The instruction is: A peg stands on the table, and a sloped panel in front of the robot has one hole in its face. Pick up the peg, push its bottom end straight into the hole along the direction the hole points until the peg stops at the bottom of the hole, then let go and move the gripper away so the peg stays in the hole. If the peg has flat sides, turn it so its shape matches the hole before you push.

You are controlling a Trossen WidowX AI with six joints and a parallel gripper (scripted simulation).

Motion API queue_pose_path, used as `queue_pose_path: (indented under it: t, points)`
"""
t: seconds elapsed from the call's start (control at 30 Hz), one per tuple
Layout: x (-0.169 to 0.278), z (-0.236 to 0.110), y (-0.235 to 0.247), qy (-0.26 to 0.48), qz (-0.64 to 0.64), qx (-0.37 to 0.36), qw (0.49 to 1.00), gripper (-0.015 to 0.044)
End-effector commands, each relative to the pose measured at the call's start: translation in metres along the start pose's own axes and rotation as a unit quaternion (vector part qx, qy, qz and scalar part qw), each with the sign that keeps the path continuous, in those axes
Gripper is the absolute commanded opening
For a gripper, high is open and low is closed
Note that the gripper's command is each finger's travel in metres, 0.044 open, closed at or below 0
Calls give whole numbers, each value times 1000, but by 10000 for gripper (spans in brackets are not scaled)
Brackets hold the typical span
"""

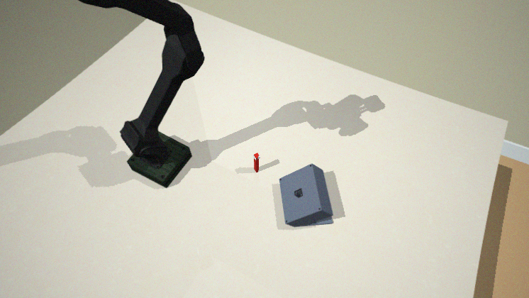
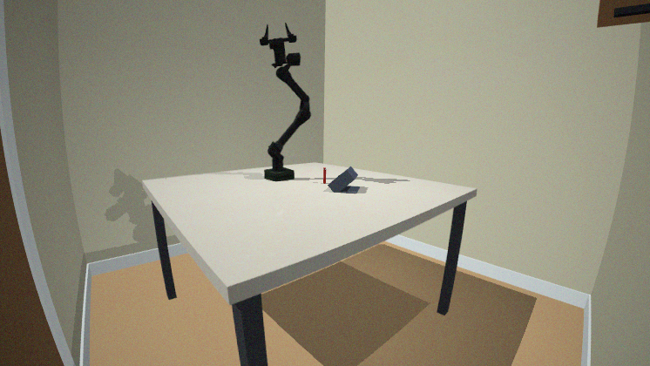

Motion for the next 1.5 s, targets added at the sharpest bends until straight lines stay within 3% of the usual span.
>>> queue_pose_path:
  t: [0.0, 0.7, 1.47]
  points:
    - [-6, -1, 19, -11, 50, -29, 998, 440]
    - [-48, -8, 76, -61, 273, -121, 952, 440]
    - [-134, -36, 122, -113, 527, -281, 794, 440]
Point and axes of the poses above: the point midway between the two fingers, 35 mm back from their tips, its own z axis out along the fingers, its own y axis across the jaws, x = y × z, the point moved 6 cm from there along -z, back along the fingers, and after that the axes turned 5 degrees about -z, right-handed, at the moved point
